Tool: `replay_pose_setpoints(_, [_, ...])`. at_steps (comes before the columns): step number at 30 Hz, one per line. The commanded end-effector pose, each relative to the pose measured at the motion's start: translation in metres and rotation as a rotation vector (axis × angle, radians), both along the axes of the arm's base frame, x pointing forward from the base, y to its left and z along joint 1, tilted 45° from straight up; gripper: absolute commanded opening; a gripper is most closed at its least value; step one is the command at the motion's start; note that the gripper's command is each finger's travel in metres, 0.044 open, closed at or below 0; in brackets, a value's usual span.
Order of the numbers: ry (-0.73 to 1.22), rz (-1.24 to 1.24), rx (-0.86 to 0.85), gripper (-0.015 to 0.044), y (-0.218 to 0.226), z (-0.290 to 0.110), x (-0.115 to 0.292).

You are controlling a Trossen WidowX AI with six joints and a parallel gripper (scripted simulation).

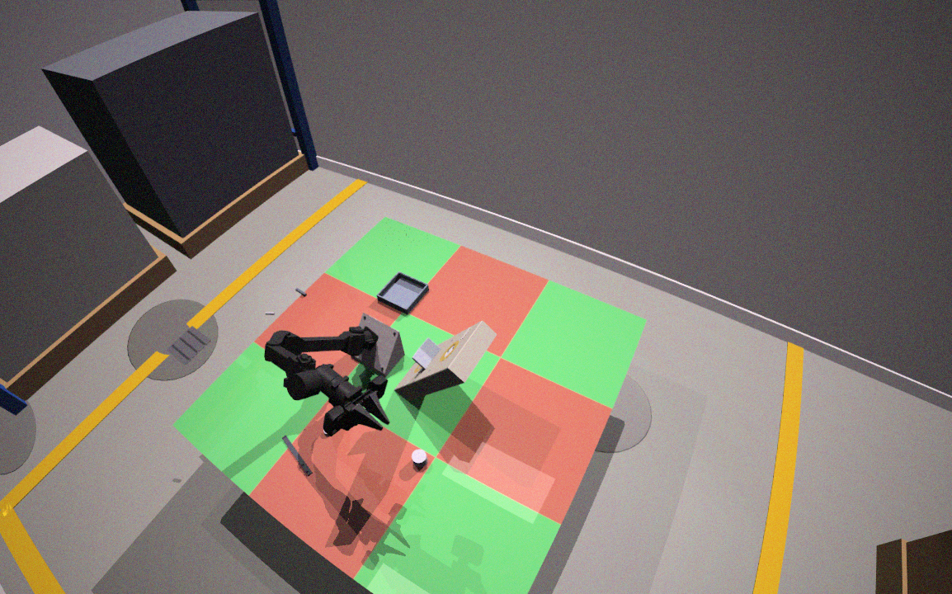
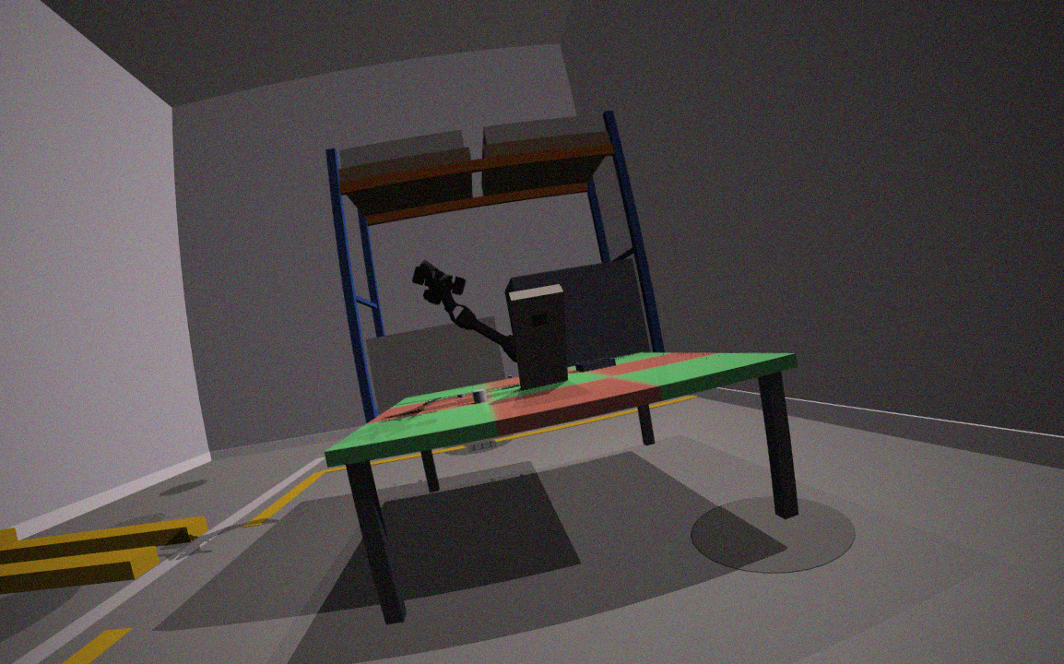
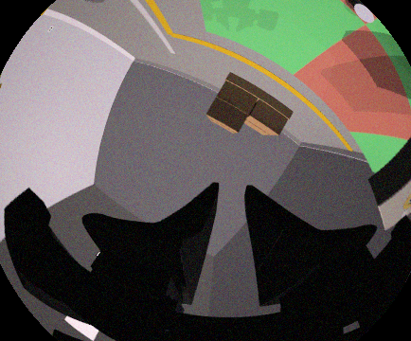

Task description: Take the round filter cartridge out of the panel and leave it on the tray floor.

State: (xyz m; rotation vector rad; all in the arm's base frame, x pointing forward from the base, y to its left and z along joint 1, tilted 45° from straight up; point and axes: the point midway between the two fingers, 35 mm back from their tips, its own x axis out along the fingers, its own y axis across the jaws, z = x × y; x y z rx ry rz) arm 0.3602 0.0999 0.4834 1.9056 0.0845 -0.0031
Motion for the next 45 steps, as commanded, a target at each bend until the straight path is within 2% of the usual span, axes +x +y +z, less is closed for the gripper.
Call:
replay_pose_setpoints(1, [0.160, 0.002, -0.144, 0.0099, 0.036, -0.065, 0.008])
replay_pose_setpoints(9, [0.398, 0.031, -0.562, 0.0099, 0.098, -0.187, -0.024])
replay_pose_setpoints(14, [0.481, 0.062, -0.919, 0.0099, 0.119, -0.254, -0.065])
replay_pose_setpoints(17, [0.485, 0.083, -1.195, 0.0099, 0.124, -0.291, -0.097])
replay_pose_setpoints(20, [0.454, 0.095, -1.413, 0.0099, 0.125, -0.313, -0.121])
replay_pose_setpoints(32, [0.451, 0.096, -1.428, 0.0099, 0.125, -0.314, -0.122])
replay_pose_setpoints(45, [0.457, 0.099, -1.426, 0.0099, 0.122, -0.324, -0.105])
